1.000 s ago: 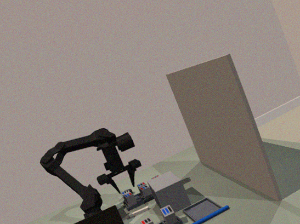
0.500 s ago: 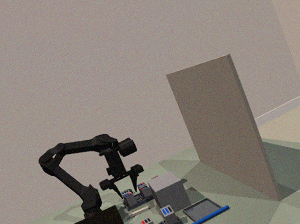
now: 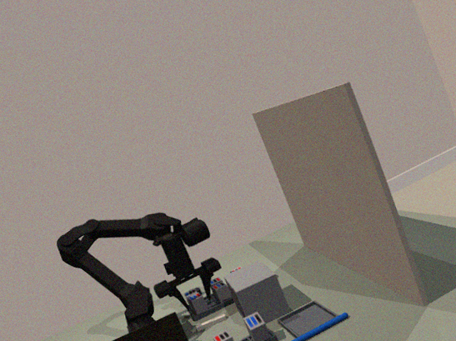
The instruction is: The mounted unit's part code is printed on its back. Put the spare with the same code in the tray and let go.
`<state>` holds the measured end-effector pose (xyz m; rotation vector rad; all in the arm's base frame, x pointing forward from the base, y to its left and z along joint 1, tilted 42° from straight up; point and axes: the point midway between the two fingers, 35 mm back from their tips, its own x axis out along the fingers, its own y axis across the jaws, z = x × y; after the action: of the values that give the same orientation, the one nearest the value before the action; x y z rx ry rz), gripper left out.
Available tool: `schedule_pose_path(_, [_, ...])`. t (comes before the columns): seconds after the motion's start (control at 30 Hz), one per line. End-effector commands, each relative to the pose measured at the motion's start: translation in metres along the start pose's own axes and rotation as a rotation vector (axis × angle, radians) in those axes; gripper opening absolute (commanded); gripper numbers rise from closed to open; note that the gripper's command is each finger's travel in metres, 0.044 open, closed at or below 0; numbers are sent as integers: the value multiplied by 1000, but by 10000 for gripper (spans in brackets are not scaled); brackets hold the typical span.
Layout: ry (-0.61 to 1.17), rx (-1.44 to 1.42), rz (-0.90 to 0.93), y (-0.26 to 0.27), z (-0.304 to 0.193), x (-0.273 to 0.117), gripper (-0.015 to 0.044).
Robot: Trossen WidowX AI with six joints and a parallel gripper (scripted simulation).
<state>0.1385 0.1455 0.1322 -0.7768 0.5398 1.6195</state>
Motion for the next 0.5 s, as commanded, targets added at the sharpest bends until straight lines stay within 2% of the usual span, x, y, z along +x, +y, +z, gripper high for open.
schedule_pose_path(0.0, [-5,3,4,2,0,7,300])
schedule_pose_path(0.3, [-6,3,4,2,0,8,300])
schedule_pose_path(0.47, [-5,0,2,2,1,7,169])
